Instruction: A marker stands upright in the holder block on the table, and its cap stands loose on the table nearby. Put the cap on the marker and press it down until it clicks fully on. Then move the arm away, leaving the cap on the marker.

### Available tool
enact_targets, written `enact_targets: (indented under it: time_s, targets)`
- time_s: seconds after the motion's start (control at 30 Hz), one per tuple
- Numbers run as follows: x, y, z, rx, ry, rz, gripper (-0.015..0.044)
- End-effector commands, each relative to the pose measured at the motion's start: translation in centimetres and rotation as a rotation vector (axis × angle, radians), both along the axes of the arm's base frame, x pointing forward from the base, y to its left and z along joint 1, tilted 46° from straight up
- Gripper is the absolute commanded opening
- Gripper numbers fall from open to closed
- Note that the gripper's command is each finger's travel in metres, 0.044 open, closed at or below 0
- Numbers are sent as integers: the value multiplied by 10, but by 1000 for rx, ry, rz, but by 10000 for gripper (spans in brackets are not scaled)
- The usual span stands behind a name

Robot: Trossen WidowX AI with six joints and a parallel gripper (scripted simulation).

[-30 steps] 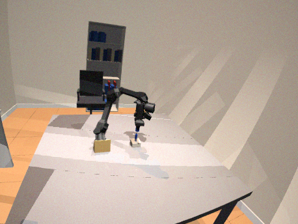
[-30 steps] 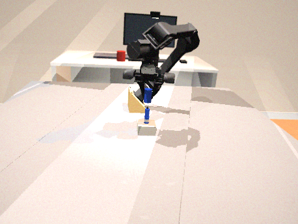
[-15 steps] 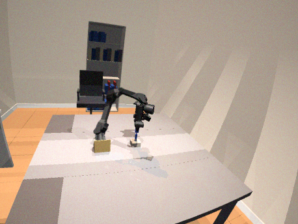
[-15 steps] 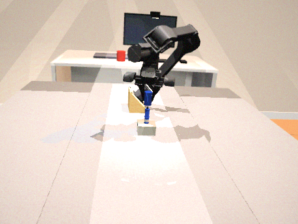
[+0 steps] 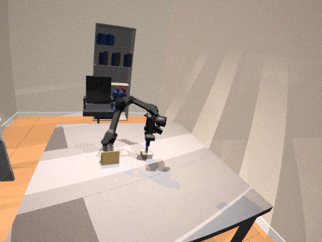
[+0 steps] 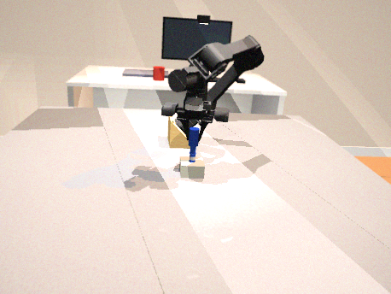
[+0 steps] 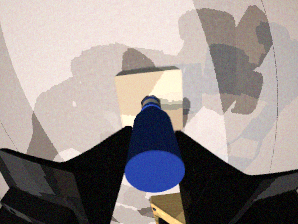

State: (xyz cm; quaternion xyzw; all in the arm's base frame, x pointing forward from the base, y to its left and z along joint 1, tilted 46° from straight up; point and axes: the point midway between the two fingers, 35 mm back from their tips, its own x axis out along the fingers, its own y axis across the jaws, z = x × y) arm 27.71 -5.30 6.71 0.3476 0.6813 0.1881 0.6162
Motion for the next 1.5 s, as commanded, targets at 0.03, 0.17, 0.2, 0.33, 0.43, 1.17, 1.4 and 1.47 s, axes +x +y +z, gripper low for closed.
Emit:
enact_targets:
  time_s: [0.03, 0.17, 0.2, 0.33, 0.43, 1.17, 1.4, 1.47]
  targets:
    - [-1, 6, -6, 3, 3, -4, 0]
    - [-1, 10, -10, 3, 3, -4, 0]
    - [-1, 11, -11, 3, 3, -4, 0]
    - [-2, 16, -16, 4, 3, -4, 0]
    - [-2, 19, -18, 5, 3, -4, 0]
    - [-2, 18, -18, 1, 1, 1, 341]
    - [0, 5, -6, -1, 2, 0, 440]
    - [0, -14, 12, -2, 3, 0, 440]
